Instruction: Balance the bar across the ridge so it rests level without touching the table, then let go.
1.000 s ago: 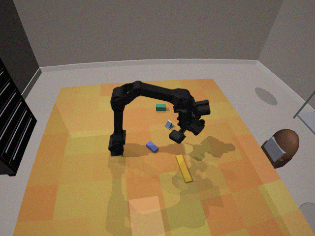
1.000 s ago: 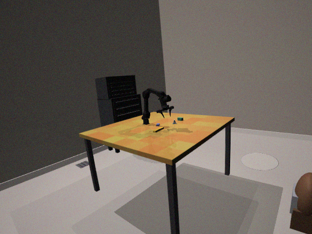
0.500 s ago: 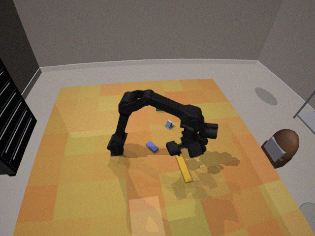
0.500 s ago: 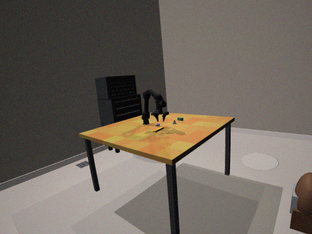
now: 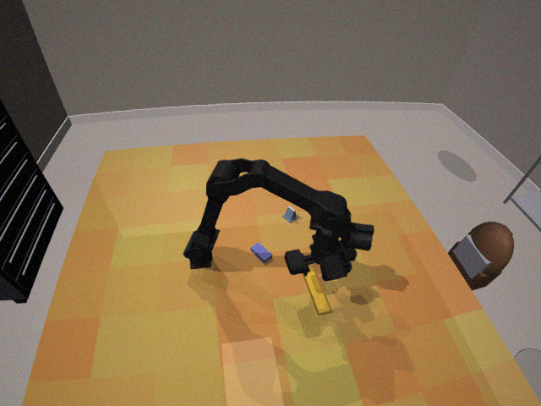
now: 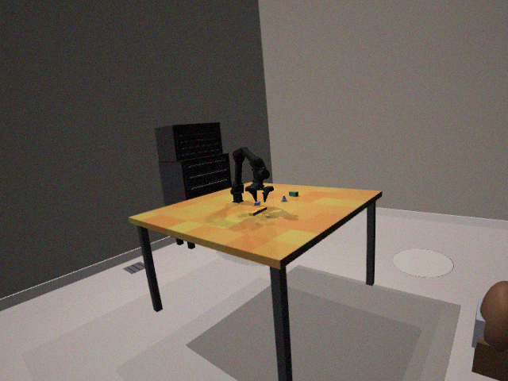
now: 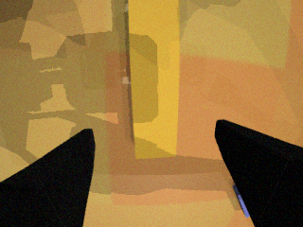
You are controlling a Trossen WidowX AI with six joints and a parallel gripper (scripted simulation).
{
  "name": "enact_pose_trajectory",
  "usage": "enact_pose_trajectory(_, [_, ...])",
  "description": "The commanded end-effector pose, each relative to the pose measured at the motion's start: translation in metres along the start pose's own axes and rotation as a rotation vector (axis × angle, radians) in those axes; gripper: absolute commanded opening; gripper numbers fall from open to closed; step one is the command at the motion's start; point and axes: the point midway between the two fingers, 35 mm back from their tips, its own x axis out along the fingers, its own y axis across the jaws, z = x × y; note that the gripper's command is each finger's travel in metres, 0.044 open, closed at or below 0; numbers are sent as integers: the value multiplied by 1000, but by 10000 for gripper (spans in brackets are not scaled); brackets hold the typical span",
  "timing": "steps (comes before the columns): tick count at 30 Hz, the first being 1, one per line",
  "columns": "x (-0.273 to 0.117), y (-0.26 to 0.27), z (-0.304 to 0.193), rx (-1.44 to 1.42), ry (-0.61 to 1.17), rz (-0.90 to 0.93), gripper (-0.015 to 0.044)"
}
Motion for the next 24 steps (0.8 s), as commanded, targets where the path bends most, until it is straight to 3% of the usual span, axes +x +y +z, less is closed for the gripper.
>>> enact_pose_trajectory(1, [27, -3, -1, 8, 5, -19, 315])
enact_pose_trajectory(24, [52, -4, -1, 8, 5, -19, 315])
